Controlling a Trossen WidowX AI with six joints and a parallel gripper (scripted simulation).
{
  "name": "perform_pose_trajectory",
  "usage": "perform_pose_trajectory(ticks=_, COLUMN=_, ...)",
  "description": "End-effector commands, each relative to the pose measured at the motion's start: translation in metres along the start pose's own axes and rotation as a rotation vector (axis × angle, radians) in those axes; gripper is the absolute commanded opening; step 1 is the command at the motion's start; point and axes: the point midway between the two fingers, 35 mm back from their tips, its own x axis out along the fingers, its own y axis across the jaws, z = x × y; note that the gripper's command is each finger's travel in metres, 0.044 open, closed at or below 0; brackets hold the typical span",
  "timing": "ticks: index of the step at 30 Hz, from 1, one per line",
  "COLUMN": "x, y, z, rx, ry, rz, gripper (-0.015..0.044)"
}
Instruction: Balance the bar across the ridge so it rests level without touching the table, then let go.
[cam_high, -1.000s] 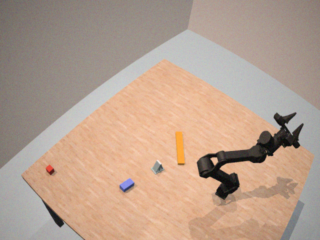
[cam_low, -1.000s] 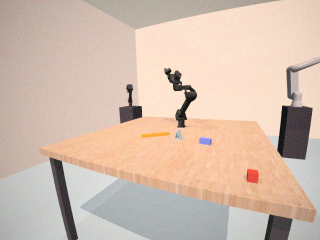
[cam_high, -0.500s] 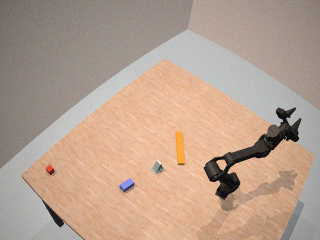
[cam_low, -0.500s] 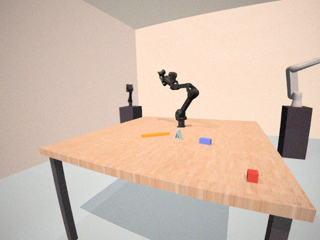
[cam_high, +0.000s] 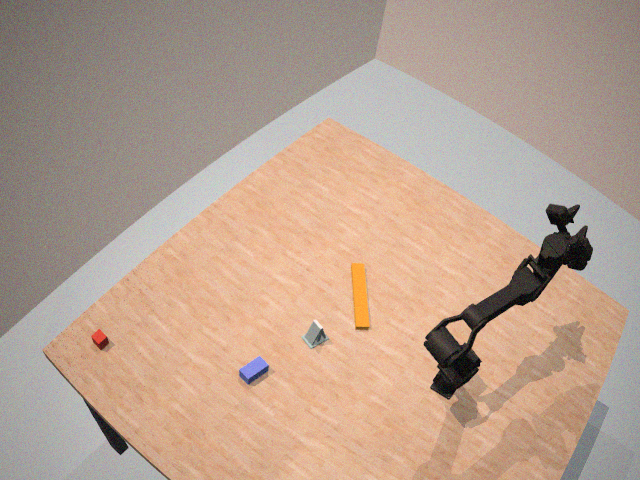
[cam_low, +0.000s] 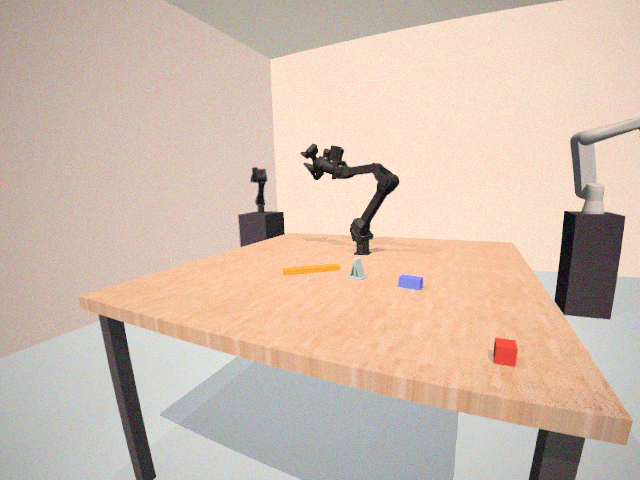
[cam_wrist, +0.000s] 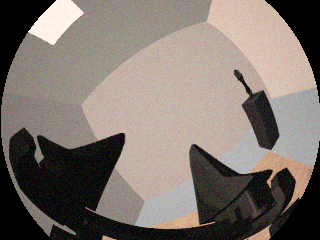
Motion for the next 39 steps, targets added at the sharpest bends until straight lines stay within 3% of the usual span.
perform_pose_trajectory(ticks=1, x=0.005, y=0.001, z=-0.016, rx=0.018, ry=0.054, rz=-0.011, gripper=0.0315)
perform_pose_trajectory(ticks=22, x=0.015, y=0.022, z=-0.123, rx=0.076, ry=0.398, rz=-0.035, gripper=0.0315)
perform_pose_trajectory(ticks=39, x=-0.006, y=0.046, z=-0.223, rx=0.060, ry=0.740, rz=-0.063, gripper=0.0315)
